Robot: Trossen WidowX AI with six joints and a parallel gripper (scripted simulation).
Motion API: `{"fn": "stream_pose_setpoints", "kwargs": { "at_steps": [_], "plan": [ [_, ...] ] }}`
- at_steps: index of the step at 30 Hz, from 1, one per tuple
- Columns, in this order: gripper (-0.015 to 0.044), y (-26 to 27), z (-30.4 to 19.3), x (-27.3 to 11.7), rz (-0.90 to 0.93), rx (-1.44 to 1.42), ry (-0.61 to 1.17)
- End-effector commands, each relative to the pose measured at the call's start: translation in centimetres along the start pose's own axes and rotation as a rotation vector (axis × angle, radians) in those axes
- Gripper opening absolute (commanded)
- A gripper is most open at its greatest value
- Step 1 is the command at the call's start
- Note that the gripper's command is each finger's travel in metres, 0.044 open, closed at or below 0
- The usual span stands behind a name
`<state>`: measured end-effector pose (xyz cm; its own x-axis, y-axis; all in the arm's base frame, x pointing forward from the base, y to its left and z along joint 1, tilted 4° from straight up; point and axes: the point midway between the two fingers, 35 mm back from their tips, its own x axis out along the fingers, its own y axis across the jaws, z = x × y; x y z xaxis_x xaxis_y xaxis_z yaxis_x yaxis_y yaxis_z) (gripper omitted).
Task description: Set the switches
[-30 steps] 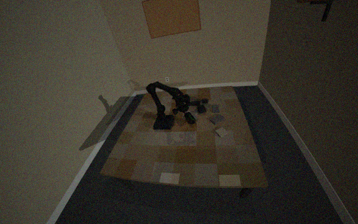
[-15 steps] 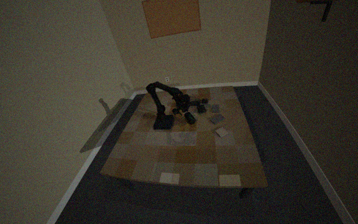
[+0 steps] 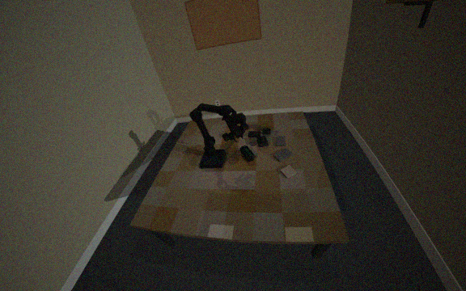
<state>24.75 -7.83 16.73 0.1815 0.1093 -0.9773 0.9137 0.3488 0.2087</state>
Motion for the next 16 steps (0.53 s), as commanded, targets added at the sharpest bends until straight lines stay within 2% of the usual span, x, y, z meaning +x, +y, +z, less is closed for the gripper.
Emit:
{"fn": "stream_pose_setpoints", "kwargs": {
  "at_steps": [1, 6, 16],
  "plan": [
    [0.0125, -0.04, -0.28, -1.22, -0.009, -0.002, 0.010],
    [0.0000, -0.04, -0.28, -1.22, -0.009, -0.002, 0.010],
    [0.0000, -0.04, -0.28, -1.22, -0.009, -0.002, 0.010]
  ]
}}
